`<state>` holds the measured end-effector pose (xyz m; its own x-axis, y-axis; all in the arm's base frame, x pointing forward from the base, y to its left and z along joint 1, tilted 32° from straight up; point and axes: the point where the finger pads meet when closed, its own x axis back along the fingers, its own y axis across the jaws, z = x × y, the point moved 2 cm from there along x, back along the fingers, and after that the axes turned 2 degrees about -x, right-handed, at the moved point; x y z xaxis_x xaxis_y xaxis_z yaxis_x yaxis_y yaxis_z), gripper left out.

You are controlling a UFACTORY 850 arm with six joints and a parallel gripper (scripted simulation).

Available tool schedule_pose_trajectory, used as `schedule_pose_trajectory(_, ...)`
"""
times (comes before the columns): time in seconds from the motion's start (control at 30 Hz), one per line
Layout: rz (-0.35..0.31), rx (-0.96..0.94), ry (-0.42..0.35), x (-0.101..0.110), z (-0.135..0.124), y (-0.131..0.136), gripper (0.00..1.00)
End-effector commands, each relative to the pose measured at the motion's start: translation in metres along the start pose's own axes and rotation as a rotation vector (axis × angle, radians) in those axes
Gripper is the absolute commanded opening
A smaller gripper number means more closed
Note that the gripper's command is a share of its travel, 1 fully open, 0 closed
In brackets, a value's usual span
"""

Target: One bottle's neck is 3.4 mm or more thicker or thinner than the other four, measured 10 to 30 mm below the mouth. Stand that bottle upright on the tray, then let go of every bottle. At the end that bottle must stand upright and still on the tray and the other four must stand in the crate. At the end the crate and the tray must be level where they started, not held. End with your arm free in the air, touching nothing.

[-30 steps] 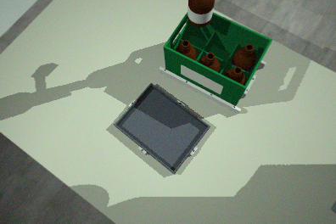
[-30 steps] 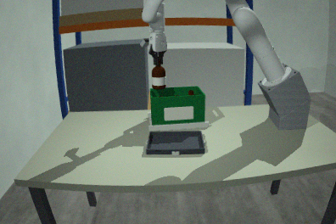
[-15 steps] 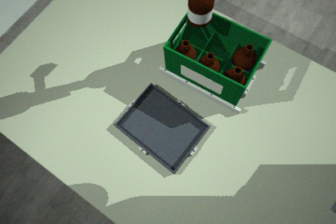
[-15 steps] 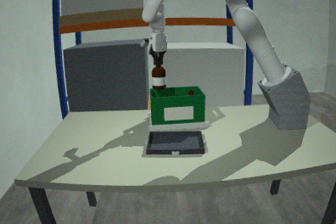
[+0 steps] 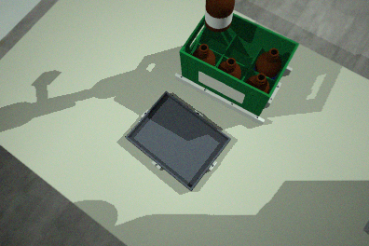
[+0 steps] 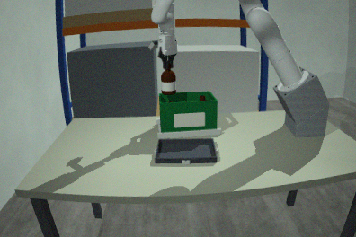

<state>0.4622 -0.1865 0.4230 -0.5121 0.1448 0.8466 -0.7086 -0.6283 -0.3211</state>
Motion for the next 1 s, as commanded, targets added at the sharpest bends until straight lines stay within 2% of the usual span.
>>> schedule_pose_trajectory(0.0,0.001,0.000,0.002,0.001,-0.001,-0.001,0.00)
schedule_pose_trajectory(0.97,0.001,0.000,0.002,0.001,-0.025,-0.018,0.00)
